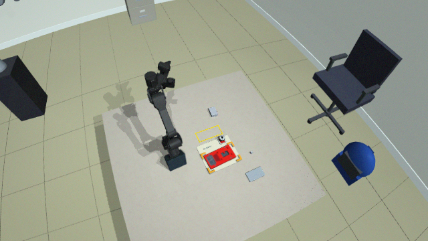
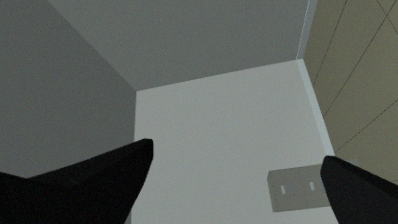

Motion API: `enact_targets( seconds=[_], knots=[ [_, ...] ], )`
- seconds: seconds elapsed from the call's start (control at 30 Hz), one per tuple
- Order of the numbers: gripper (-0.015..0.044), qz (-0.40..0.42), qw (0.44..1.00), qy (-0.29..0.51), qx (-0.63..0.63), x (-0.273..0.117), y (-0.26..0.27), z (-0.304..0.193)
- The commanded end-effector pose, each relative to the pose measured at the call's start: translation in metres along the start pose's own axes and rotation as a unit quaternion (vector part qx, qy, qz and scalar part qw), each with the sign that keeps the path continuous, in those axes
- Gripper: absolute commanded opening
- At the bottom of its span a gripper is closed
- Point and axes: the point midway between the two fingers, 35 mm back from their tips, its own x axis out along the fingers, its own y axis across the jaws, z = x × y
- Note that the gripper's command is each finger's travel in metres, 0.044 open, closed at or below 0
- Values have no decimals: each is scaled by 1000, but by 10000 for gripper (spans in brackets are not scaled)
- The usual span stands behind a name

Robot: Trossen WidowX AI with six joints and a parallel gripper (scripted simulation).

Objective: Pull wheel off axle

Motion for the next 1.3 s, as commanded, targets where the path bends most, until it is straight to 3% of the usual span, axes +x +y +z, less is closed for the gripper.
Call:
enact_targets(
  seconds=[0.0,0.1,0.37,0.57,0.93,1.27],
  knots=[
    [374,-1,1000,0,-4,1,-2,-2],
    [300,-18,998,5,-65,10,-24,-24],
    [300,-88,967,-17,-237,55,-104,-74],
    [300,-179,910,-69,-367,107,-184,-68],
    [300,-377,792,-172,-448,182,-290,43],
    [300,-512,719,-281,-377,190,-325,189]
  ],
)
